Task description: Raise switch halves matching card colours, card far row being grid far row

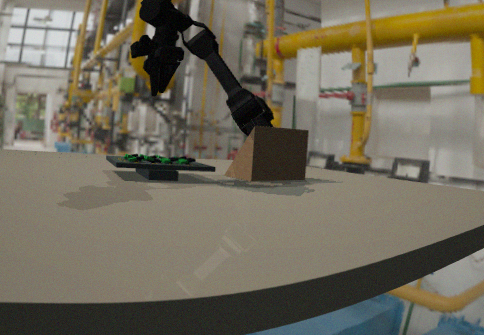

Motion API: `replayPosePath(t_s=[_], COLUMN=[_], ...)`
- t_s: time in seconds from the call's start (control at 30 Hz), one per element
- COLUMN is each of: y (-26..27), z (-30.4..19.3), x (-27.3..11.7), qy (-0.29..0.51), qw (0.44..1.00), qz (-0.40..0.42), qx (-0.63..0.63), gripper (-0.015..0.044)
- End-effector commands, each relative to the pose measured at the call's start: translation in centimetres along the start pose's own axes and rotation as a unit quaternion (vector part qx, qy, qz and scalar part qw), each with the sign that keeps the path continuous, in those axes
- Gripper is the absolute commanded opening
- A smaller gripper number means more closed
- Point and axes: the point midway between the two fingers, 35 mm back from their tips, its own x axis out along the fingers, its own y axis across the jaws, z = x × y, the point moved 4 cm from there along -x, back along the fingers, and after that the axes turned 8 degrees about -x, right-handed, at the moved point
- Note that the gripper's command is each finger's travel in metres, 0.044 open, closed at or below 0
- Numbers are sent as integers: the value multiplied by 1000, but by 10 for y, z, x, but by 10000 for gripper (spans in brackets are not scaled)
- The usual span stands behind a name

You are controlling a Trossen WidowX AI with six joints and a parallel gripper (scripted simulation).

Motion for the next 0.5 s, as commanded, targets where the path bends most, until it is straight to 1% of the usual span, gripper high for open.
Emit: replayPosePath(t_s=[0.0, 0.03, 0.17, 0.2, 0.4, 0.47], y=[0, 1, -3, -4, -5, -5], z=[2, 7, 41, 45, 46, 46], x=[2, 10, 69, 78, 80, 88], qy=[0, 2, 11, 13, 14, 11], qw=[1000, 1000, 1000, 1000, 1000, 1000], qz=[0, 0, -6, -8, -8, -8], qx=[-1, -3, -18, -20, -20, -20], gripper=[374, 348, 243, 216, 59, 6])
